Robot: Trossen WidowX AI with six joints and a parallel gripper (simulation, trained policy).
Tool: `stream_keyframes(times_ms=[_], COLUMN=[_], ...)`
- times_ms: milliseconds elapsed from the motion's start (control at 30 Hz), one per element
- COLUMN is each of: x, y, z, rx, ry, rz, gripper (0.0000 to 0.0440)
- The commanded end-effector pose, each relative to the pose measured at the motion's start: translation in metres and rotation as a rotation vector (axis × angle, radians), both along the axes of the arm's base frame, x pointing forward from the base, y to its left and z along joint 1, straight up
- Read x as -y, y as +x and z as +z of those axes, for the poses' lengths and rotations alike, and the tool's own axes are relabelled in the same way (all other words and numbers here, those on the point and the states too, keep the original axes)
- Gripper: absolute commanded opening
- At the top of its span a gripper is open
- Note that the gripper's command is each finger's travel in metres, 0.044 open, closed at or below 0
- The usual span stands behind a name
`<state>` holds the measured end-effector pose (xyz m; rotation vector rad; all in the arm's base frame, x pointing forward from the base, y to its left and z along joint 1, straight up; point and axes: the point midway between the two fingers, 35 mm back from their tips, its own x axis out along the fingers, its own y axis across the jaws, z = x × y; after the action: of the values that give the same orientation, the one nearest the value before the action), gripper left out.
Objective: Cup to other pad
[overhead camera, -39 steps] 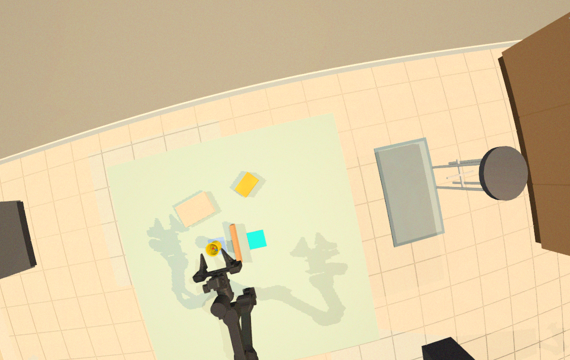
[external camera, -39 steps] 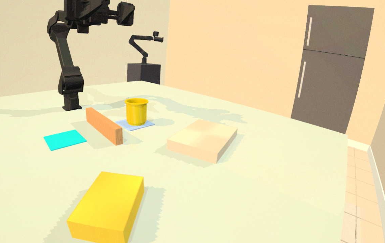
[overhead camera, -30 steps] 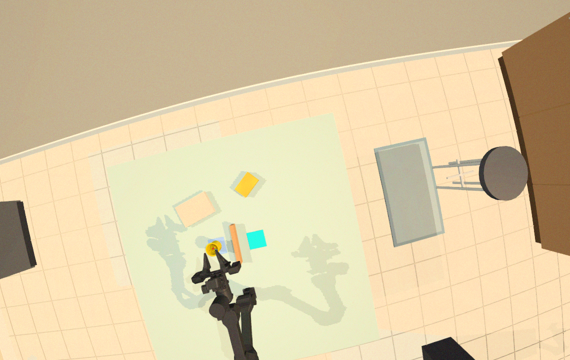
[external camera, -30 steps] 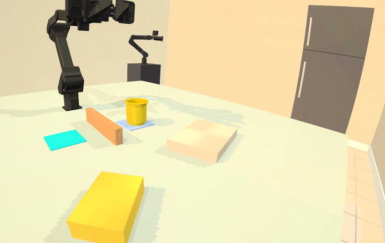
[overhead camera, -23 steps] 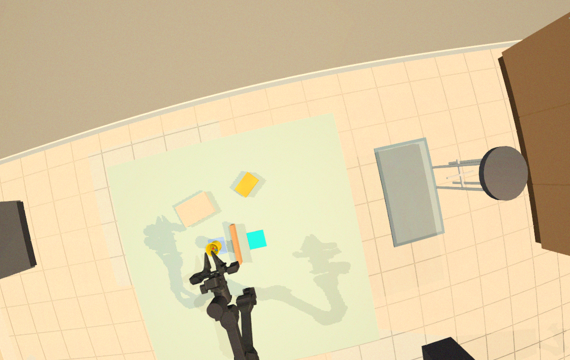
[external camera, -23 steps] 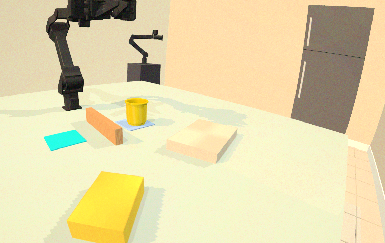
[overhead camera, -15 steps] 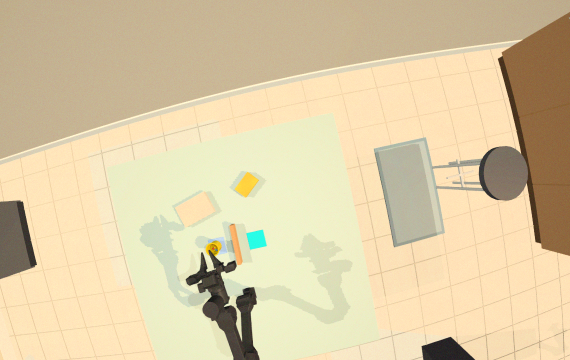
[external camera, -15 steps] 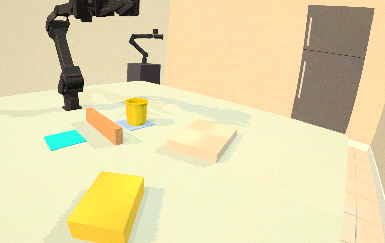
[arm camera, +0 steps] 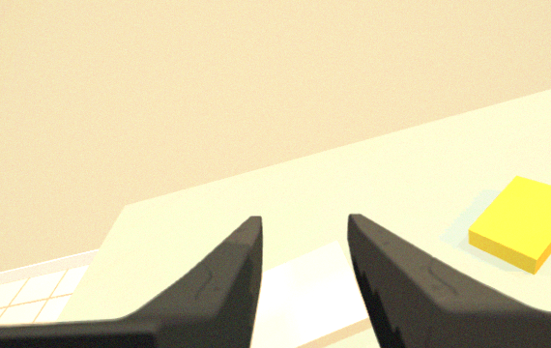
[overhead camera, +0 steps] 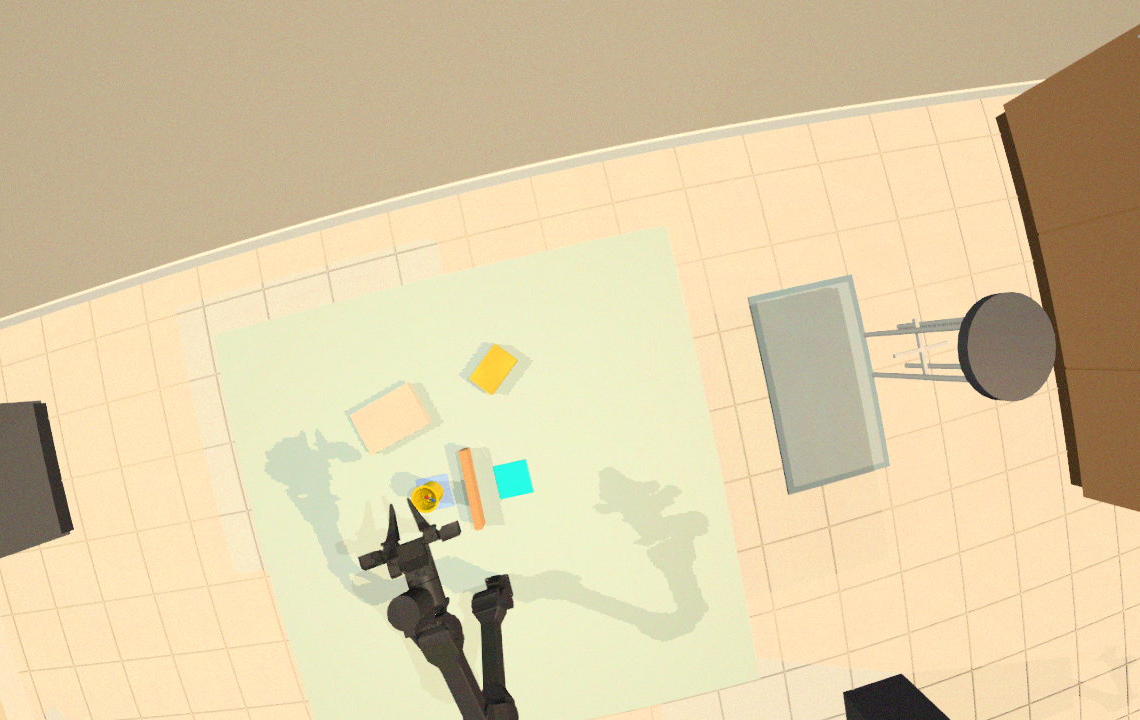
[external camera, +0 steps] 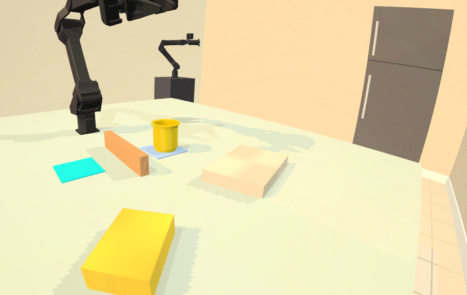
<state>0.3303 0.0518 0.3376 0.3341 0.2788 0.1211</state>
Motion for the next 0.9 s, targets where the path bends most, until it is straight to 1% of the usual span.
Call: stream_keyframes(times_ms=[0,467,867], x=[-0.004,-0.024,-0.041], y=[0.002,0.006,0.006], z=[0.000,-0.003,-0.011], rx=[-0.038,-0.236,-0.423], ry=[0.035,0.207,0.343], rz=[-0.003,-0.021,-0.071], gripper=[0.0148,0.0164,0.0169])
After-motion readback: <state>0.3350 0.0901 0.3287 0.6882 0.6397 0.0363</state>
